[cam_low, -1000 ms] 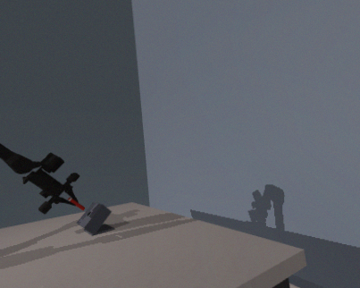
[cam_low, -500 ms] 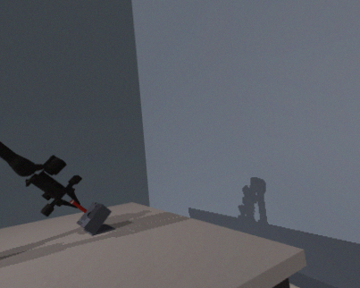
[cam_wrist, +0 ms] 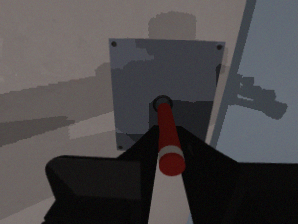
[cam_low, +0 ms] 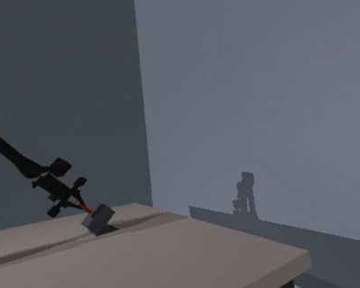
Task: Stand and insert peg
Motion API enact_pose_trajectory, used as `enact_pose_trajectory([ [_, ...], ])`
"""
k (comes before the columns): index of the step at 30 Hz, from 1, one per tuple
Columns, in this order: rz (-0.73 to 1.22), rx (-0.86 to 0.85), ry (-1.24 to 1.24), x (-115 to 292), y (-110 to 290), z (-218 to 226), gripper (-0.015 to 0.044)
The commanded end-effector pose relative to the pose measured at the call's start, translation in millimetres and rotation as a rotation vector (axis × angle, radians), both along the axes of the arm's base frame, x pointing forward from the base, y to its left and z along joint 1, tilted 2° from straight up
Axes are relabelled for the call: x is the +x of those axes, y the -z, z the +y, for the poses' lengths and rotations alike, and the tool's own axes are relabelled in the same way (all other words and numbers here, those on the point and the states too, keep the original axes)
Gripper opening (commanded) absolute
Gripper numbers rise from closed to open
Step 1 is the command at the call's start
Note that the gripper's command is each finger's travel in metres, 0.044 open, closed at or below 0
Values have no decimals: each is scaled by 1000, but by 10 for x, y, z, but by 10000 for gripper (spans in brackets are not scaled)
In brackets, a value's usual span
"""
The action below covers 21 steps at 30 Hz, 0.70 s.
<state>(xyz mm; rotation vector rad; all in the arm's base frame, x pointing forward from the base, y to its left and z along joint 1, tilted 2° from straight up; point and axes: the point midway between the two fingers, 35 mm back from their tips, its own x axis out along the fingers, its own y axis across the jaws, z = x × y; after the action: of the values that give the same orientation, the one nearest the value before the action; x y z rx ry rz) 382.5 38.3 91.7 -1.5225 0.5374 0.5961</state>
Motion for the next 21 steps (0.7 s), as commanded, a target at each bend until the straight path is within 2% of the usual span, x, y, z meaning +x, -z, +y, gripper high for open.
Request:
enact_pose_trajectory([
  [1,4,0,0,-10,9,-1,0],
  [21,4,0,0,64,74,10,0],
])
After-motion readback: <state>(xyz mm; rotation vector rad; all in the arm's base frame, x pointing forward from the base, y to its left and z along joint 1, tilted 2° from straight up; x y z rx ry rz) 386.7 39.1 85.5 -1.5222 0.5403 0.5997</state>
